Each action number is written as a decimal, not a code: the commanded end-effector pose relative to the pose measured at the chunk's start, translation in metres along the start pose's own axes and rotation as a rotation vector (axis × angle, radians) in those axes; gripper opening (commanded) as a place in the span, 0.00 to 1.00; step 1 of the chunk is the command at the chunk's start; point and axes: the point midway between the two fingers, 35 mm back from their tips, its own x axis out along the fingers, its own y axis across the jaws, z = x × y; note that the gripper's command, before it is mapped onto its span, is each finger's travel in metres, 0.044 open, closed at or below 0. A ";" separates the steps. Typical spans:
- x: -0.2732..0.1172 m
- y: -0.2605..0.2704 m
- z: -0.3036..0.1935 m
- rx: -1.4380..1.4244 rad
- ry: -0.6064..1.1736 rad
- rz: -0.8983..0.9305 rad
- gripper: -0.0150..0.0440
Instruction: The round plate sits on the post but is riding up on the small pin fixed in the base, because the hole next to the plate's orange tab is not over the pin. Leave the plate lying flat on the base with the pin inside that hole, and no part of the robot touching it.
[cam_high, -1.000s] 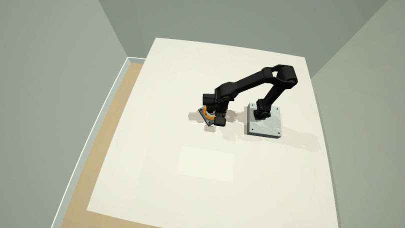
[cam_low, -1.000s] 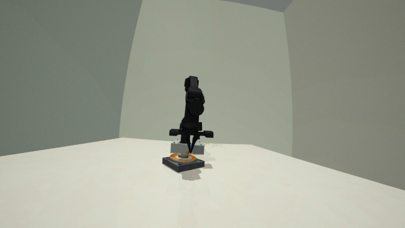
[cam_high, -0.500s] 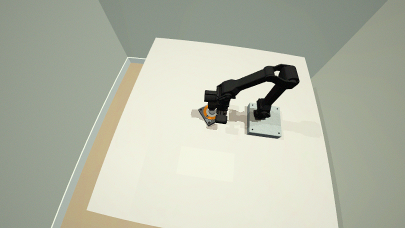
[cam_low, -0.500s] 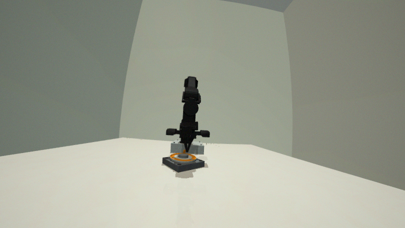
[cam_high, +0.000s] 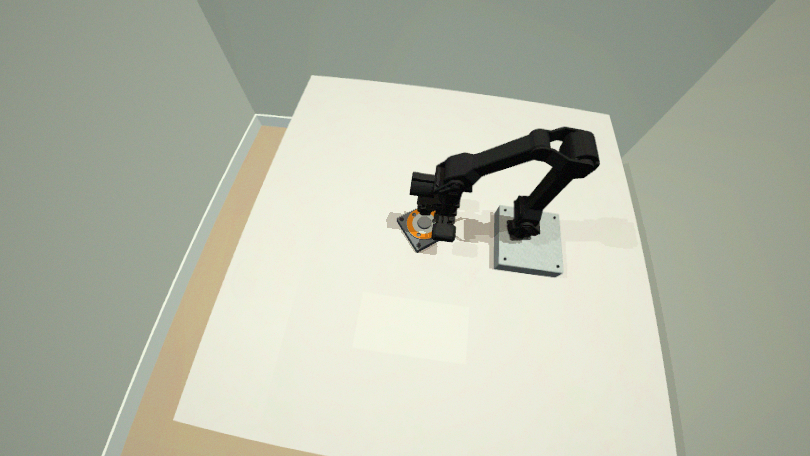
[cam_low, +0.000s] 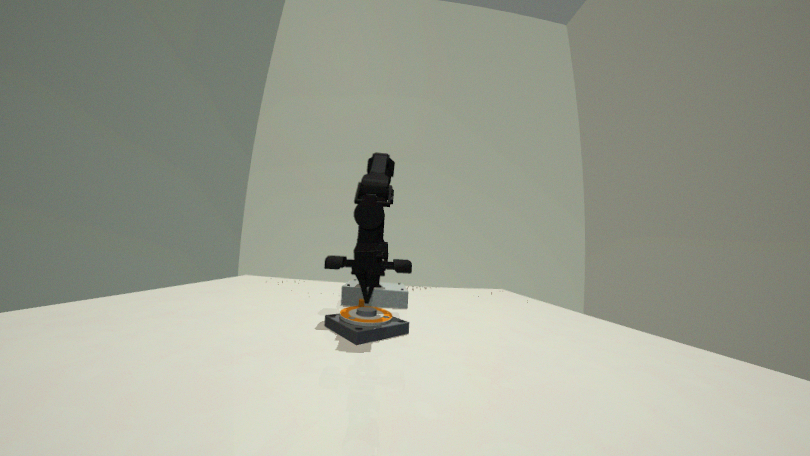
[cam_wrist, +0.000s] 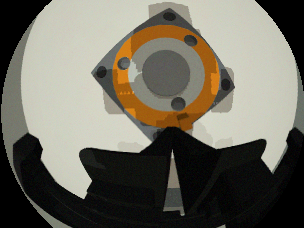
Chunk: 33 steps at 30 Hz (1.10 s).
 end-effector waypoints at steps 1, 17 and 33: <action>-0.001 -0.007 0.001 0.002 -0.003 -0.005 0.25; -0.001 -0.015 0.004 0.002 -0.003 -0.005 0.25; -0.038 -0.013 0.000 0.005 0.005 -0.001 0.25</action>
